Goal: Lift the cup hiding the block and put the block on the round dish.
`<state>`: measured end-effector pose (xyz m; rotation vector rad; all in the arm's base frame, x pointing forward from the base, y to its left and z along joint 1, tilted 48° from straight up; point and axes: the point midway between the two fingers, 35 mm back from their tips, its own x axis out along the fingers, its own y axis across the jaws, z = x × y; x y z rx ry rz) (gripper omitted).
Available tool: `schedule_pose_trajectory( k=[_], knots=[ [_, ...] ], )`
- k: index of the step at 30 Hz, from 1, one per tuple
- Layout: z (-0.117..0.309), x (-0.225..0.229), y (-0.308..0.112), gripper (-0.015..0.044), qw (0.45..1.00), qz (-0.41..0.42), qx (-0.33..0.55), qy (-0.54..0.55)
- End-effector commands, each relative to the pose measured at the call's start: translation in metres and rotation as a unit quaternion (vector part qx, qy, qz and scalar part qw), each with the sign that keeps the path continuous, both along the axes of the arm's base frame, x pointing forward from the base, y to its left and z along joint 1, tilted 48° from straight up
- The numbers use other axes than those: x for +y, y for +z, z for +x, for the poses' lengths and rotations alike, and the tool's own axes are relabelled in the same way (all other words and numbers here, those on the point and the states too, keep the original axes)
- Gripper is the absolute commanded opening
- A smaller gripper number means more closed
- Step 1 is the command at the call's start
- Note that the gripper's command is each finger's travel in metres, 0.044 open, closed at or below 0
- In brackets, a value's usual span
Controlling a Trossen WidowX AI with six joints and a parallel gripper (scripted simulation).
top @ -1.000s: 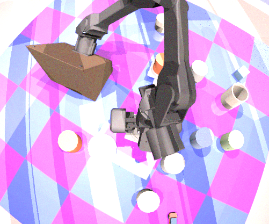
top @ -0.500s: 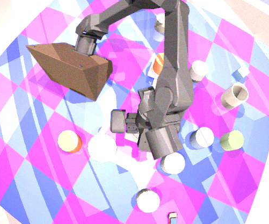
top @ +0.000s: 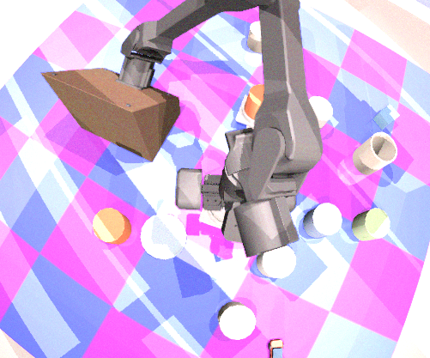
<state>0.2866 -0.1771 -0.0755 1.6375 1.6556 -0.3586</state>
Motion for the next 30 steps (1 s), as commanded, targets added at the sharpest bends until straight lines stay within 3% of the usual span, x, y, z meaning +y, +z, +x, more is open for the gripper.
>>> schedule_pose_trajectory(
  k=[1, 10, 24, 30],
  knots=[
    [-0.002, -0.014, 0.012, 0.0000, 1.000, -0.003, -0.001, 0.003],
    [-0.010, -0.040, 0.037, 0.0000, 1.000, -0.003, -0.001, 0.003],
    [-0.093, -0.032, -0.097, 0.0000, 1.000, -0.007, 0.001, 0.003],
    [-0.103, -0.025, -0.112, 0.0000, 1.000, -0.006, 0.001, 0.003]
  ],
)
